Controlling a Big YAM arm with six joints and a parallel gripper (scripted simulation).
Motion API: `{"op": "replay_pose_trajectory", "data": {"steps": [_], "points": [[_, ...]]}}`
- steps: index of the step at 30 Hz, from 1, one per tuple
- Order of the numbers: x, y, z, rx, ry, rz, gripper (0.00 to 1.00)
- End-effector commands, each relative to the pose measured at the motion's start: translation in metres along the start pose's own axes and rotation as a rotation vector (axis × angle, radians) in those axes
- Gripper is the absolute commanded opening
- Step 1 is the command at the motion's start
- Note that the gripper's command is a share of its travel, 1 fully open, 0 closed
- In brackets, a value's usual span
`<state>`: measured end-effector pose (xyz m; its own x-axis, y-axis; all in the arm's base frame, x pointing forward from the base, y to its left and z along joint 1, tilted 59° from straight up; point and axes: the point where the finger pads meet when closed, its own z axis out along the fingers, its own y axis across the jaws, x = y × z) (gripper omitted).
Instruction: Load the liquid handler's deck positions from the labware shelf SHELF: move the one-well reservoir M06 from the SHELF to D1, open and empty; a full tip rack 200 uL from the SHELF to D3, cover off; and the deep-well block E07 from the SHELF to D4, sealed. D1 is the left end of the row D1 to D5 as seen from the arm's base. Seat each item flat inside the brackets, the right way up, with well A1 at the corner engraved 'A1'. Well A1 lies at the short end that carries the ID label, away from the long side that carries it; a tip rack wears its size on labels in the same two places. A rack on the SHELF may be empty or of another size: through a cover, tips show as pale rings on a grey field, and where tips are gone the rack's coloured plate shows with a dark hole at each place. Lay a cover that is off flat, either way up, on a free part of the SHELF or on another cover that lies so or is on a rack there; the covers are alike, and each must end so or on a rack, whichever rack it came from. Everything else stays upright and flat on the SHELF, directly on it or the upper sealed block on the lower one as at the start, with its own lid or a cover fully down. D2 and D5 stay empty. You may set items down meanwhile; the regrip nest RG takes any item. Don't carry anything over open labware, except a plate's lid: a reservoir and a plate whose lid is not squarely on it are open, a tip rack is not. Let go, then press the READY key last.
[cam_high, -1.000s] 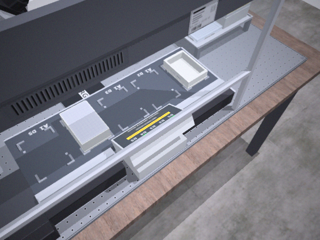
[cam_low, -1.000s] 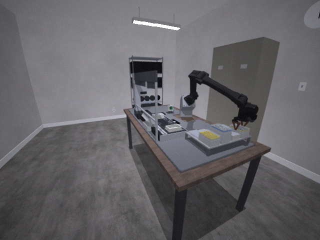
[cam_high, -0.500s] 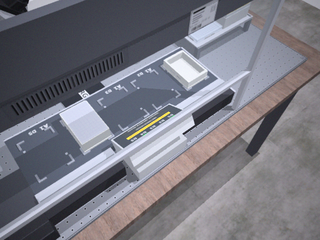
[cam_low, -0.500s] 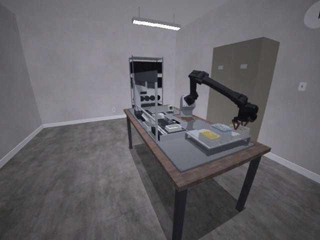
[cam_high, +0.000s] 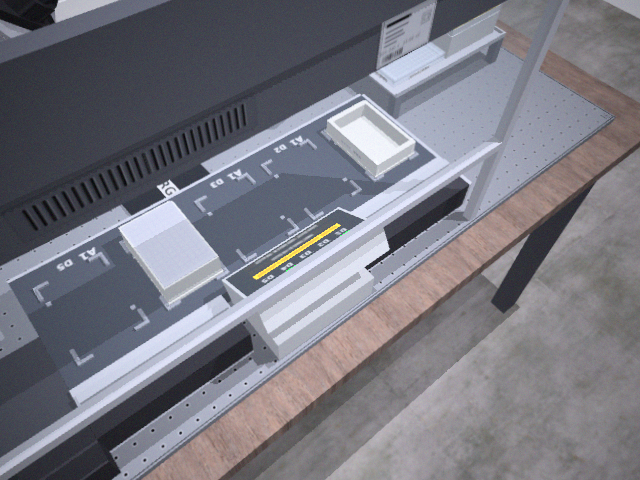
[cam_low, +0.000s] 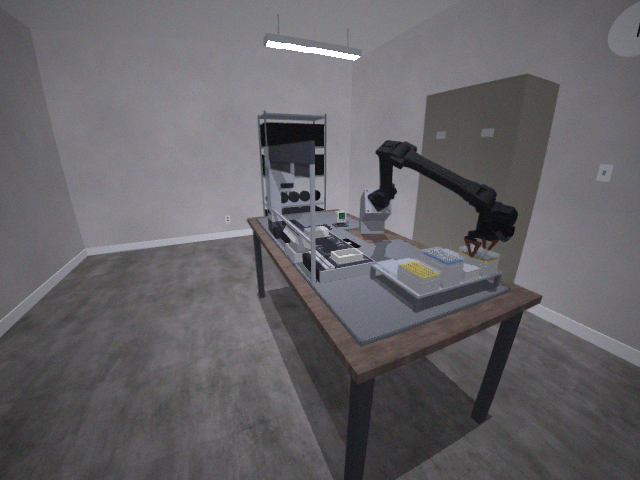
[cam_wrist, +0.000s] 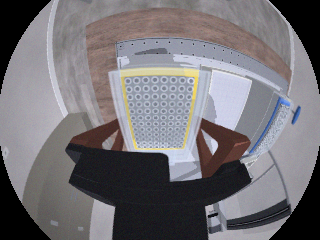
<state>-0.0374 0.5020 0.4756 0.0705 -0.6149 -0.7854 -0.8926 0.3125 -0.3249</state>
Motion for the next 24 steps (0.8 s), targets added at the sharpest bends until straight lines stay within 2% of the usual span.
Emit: {"op": "replay_pose_trajectory", "data": {"steps": [1,13,24], "points": [[-0.024,-0.011,-0.046,-0.031,-0.071,0.047,0.00],[-0.019,-0.010,-0.059,-0.030,-0.062,0.041,0.00],[-0.021,-0.013,-0.079,-0.033,-0.067,0.049,0.00]]}}
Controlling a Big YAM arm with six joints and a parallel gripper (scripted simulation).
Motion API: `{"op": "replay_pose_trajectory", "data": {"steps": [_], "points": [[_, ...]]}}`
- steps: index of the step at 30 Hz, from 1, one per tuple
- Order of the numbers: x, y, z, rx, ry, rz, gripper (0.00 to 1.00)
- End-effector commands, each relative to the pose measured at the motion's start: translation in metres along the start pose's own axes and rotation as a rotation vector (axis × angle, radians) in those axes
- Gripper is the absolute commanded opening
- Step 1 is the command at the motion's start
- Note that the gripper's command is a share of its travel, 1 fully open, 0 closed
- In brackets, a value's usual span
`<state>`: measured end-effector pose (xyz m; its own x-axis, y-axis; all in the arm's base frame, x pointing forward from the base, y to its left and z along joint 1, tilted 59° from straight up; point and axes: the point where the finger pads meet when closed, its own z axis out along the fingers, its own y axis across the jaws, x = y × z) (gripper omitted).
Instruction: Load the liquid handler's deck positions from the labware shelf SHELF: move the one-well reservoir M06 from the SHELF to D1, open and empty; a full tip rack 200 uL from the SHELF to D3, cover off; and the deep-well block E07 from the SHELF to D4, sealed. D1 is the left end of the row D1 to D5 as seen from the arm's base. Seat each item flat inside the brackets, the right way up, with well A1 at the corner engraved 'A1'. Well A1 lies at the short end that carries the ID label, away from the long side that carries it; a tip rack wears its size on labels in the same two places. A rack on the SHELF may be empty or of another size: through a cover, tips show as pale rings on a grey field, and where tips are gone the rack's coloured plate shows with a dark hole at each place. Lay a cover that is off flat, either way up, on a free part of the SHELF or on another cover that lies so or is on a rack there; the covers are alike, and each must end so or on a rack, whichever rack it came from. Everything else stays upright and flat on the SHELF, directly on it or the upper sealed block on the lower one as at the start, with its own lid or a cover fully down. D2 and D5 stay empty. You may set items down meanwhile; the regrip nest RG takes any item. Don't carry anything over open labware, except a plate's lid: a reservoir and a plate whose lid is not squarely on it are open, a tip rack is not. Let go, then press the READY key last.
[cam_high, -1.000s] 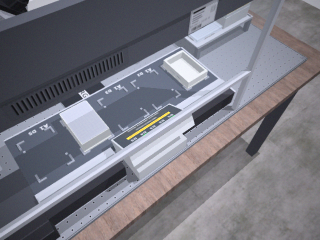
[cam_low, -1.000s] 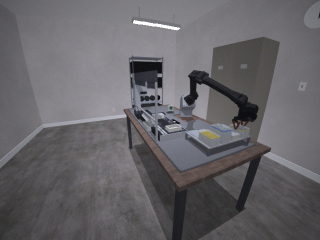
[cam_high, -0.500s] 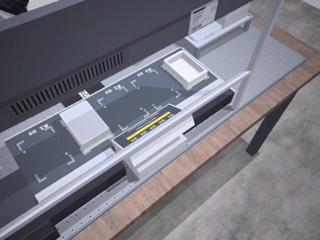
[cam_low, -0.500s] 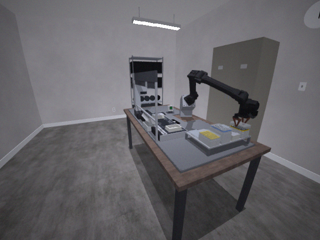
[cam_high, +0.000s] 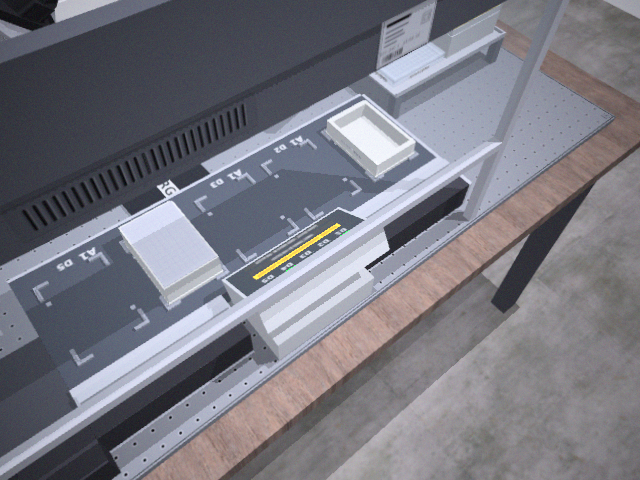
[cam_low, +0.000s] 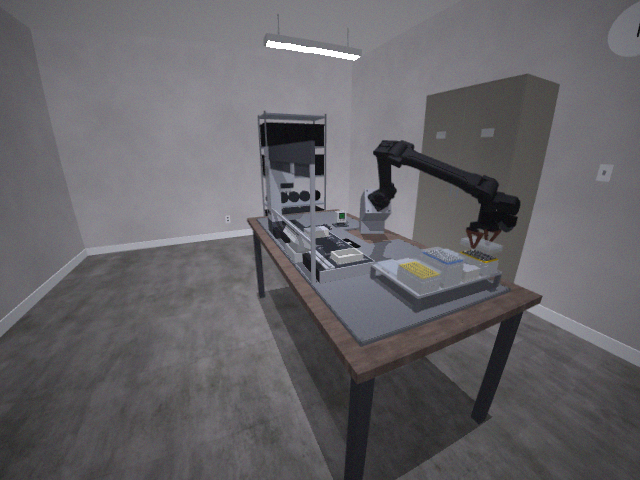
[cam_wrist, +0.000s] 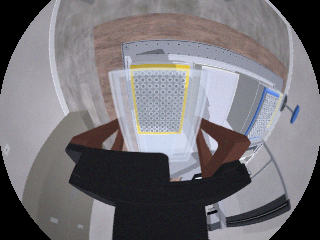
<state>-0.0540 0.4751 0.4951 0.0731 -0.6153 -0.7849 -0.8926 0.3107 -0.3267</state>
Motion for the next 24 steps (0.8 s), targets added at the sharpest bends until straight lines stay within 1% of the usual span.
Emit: {"op": "replay_pose_trajectory", "data": {"steps": [1,5,6,7,8,17,24], "points": [[-0.021,-0.013,-0.042,-0.033,-0.067,0.051,0.00],[-0.021,-0.013,-0.047,-0.033,-0.066,0.051,0.00],[-0.015,-0.010,-0.044,-0.030,-0.055,0.041,0.00],[-0.015,-0.010,-0.046,-0.031,-0.056,0.041,0.00],[-0.020,-0.013,-0.052,-0.033,-0.066,0.051,0.00],[-0.019,-0.014,-0.066,-0.034,-0.064,0.052,0.00],[-0.016,-0.013,-0.072,-0.033,-0.058,0.047,0.00]]}}
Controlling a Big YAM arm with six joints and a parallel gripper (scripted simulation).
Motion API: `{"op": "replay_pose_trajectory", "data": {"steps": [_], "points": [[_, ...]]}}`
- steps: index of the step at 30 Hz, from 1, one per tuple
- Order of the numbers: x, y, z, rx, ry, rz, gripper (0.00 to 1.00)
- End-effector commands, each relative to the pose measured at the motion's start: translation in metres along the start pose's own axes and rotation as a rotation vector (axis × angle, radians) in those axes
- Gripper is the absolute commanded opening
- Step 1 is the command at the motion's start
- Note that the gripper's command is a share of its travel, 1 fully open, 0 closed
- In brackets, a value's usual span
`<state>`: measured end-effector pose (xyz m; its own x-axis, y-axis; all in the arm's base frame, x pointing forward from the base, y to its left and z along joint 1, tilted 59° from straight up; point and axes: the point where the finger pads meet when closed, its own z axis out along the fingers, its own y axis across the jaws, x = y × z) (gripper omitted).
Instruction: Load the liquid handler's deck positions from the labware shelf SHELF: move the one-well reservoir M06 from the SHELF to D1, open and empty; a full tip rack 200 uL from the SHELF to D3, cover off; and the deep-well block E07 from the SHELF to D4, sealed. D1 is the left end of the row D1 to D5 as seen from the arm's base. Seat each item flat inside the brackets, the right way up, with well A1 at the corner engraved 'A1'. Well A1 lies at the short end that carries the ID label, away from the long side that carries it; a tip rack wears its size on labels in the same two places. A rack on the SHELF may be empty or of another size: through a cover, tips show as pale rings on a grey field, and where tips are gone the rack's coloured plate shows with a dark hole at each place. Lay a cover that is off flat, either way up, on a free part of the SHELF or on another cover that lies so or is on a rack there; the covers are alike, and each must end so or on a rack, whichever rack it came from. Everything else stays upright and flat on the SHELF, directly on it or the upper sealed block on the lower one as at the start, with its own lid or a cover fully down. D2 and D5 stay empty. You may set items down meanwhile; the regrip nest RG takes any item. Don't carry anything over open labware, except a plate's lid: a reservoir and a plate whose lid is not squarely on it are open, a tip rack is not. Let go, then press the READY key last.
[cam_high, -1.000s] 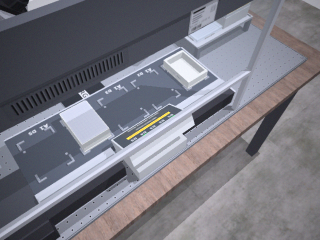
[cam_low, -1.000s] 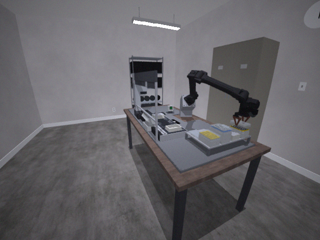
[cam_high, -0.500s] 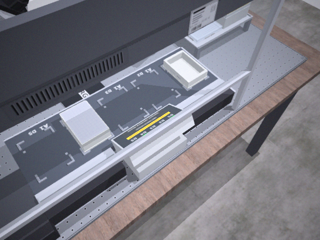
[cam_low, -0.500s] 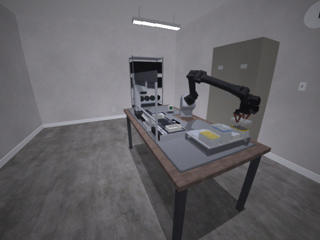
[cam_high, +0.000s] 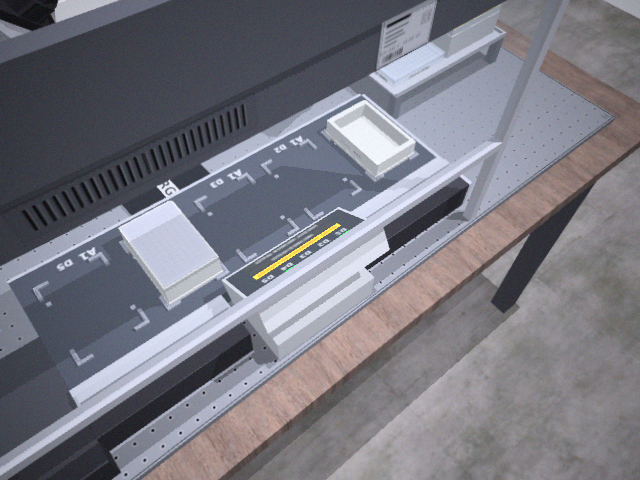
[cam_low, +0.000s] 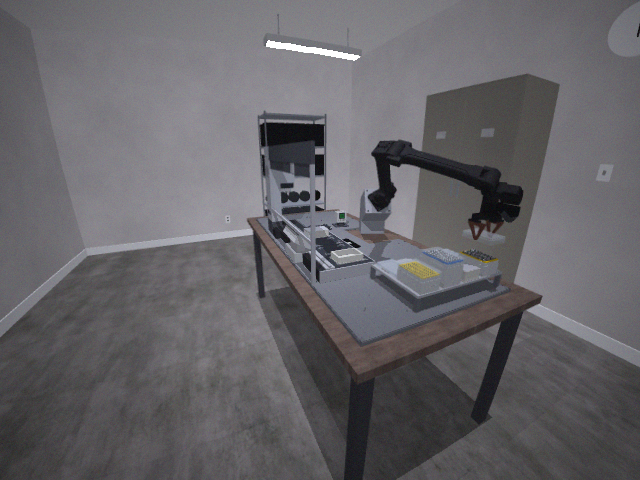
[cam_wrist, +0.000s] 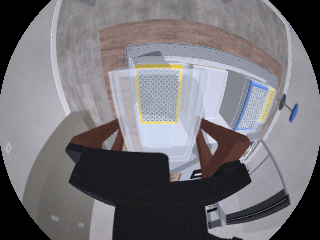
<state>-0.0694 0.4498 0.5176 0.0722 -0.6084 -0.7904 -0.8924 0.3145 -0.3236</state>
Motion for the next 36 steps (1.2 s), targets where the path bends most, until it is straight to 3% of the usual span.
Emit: {"op": "replay_pose_trajectory", "data": {"steps": [1,4,36], "points": [[-0.0122,-0.0108,-0.0358,-0.034,-0.049,0.041,0.00],[-0.0154,-0.0128,-0.0428,-0.036,-0.055,0.048,0.00],[-0.0076,-0.0084,-0.0369,-0.034,-0.039,0.027,0.00]]}}
